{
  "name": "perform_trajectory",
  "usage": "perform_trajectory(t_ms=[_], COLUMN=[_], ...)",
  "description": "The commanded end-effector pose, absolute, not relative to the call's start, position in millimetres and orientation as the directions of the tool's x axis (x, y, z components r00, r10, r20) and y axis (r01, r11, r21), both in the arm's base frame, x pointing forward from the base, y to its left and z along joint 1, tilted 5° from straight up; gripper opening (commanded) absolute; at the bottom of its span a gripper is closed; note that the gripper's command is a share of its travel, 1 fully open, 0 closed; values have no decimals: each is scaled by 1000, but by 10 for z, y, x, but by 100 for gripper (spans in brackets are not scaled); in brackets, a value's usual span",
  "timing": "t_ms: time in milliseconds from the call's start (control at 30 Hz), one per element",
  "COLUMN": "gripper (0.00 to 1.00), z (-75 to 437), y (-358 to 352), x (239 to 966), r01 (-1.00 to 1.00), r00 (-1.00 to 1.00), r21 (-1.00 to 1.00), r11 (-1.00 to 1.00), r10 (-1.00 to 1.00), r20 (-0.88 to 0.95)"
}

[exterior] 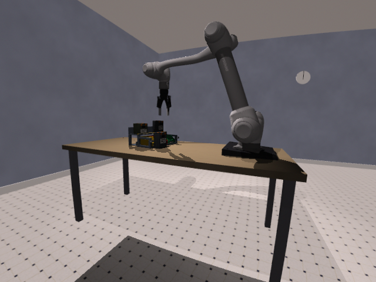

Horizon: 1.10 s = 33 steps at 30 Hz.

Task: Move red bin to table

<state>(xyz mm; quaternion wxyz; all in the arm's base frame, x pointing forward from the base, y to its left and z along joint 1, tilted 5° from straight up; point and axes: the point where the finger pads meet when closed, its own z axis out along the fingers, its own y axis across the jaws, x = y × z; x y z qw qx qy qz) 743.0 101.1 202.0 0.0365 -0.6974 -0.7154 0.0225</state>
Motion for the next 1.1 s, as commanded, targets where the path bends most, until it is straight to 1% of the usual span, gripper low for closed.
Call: perform_trajectory(t_ms=[0,100,500,667,1067], gripper=[57,57,57,57,57], z=[1805,1477,1477,1159,1159], y=[1014,1020,1020,1026,1026], x=[7410,7381,7381,7353,7353], r01=[996,996,996,996,996], r00=[-25,-25,-25,-25,-25], r21=[-83,-83,-83,-83,-83], r11=[26,26,26,26,26], r10=[999,999,999,999,999], r20=[21,21,21,21,21])
